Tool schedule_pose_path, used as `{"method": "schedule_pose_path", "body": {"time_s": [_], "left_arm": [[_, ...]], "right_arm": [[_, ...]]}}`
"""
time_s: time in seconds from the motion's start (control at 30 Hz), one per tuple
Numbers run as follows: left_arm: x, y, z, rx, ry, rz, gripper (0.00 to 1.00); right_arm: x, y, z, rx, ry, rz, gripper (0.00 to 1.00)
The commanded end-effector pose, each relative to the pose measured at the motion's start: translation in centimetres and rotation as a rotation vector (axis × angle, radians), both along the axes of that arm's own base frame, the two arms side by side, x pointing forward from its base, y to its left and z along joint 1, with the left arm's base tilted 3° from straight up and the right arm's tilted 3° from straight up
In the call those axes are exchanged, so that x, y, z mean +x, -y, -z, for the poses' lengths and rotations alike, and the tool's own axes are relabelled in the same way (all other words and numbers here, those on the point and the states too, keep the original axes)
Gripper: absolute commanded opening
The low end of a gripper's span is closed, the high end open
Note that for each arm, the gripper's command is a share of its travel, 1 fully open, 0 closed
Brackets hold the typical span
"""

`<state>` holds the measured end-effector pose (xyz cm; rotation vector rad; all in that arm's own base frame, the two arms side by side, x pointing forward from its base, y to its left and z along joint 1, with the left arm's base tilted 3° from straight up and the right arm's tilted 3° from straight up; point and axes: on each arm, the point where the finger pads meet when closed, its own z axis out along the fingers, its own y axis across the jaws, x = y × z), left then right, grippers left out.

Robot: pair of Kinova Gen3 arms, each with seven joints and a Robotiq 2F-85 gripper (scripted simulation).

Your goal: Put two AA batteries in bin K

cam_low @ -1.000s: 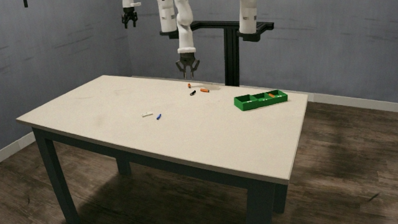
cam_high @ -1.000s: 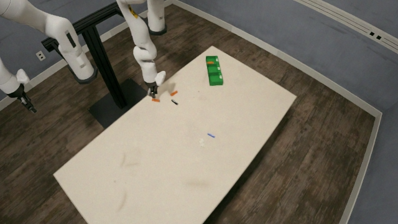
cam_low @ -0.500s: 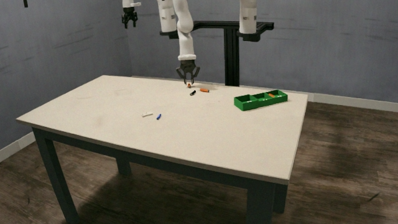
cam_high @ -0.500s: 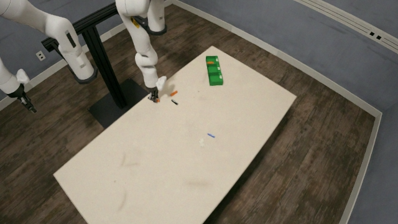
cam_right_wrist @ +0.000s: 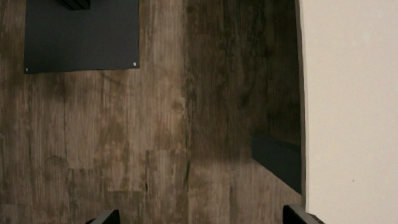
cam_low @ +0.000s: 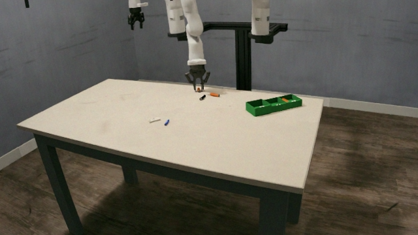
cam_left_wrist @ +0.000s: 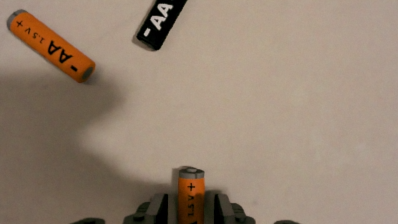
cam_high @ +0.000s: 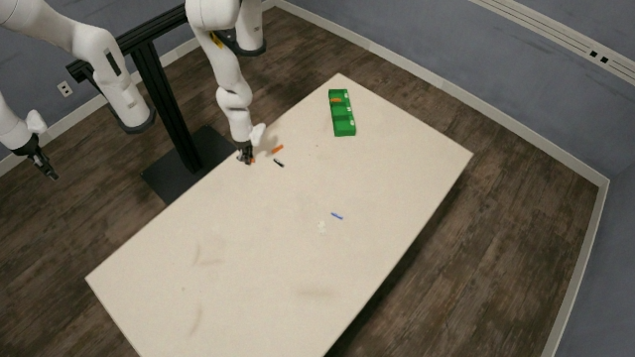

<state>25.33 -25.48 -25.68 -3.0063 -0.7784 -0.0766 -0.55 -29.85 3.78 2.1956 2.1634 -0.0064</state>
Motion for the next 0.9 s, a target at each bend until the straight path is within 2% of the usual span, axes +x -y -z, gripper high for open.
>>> {"method": "schedule_pose_path", "body": {"time_s": [0.0, 0.07, 0.1, 0.87], "left_arm": [[0.05, 0.06, -0.06, -0.001, 0.001, 0.000, 0.356], [0.05, 0.06, -0.06, -0.001, 0.001, 0.000, 0.356], [0.05, 0.06, -0.06, -0.001, 0.001, 0.000, 0.179], [0.05, 0.06, -0.06, -0.001, 0.001, 0.000, 0.179]], "right_arm": [[0.00, 0.03, -0.03, -0.001, 0.000, 0.000, 1.000], [0.00, 0.03, -0.03, -0.001, 0.000, 0.000, 1.000], [0.00, 0.03, -0.03, -0.001, 0.000, 0.000, 1.000], [0.00, 0.03, -0.03, -0.001, 0.000, 0.000, 1.000]]}}
